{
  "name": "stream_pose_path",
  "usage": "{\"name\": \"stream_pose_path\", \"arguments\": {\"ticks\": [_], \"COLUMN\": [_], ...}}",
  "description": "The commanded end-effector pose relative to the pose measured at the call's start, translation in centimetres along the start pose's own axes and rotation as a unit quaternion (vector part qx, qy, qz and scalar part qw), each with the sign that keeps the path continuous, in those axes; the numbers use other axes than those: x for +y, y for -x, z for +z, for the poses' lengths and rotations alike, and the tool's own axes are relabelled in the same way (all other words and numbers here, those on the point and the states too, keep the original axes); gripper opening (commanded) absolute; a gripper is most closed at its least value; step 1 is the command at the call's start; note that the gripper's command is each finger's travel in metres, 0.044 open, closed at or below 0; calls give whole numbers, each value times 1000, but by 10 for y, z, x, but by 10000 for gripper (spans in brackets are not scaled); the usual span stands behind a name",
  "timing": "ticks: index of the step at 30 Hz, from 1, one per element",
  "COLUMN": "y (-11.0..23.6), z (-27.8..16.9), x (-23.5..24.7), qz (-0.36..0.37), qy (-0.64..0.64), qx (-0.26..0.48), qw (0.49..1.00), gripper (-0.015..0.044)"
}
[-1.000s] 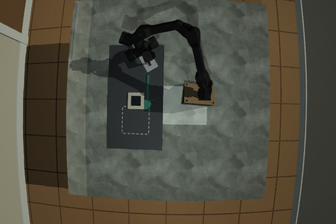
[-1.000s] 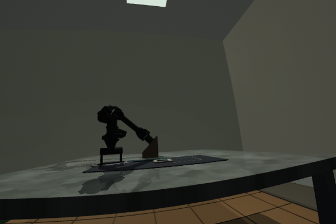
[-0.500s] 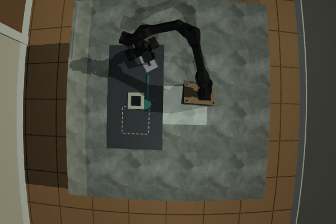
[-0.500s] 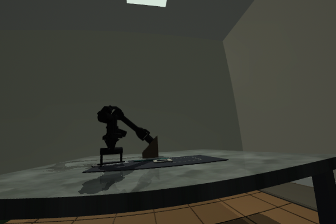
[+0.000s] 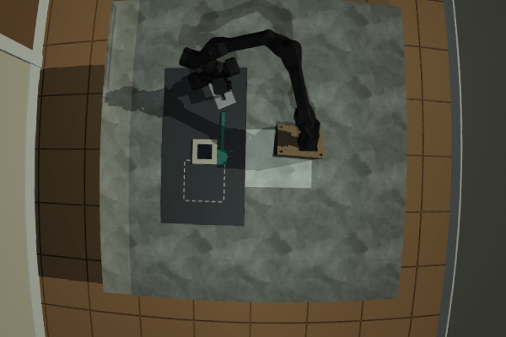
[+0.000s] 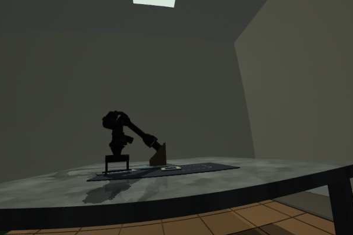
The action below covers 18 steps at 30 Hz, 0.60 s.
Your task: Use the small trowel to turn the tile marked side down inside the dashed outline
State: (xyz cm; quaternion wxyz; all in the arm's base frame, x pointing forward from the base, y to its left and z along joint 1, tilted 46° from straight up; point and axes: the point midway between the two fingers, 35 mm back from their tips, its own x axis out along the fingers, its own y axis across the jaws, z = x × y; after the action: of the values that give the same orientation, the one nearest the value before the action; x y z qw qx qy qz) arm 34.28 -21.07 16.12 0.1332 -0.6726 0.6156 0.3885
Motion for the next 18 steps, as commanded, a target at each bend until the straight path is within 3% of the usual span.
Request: {"name": "stream_pose_path", "arguments": {"ticks": [1, 18], "y": [0, 9], "z": [0, 0], "x": [0, 0], "qz": [-1, -1], "qy": [-4, -4], "qx": [-1, -1], "qw": [1000, 1000], "gripper": [270, 270]}}
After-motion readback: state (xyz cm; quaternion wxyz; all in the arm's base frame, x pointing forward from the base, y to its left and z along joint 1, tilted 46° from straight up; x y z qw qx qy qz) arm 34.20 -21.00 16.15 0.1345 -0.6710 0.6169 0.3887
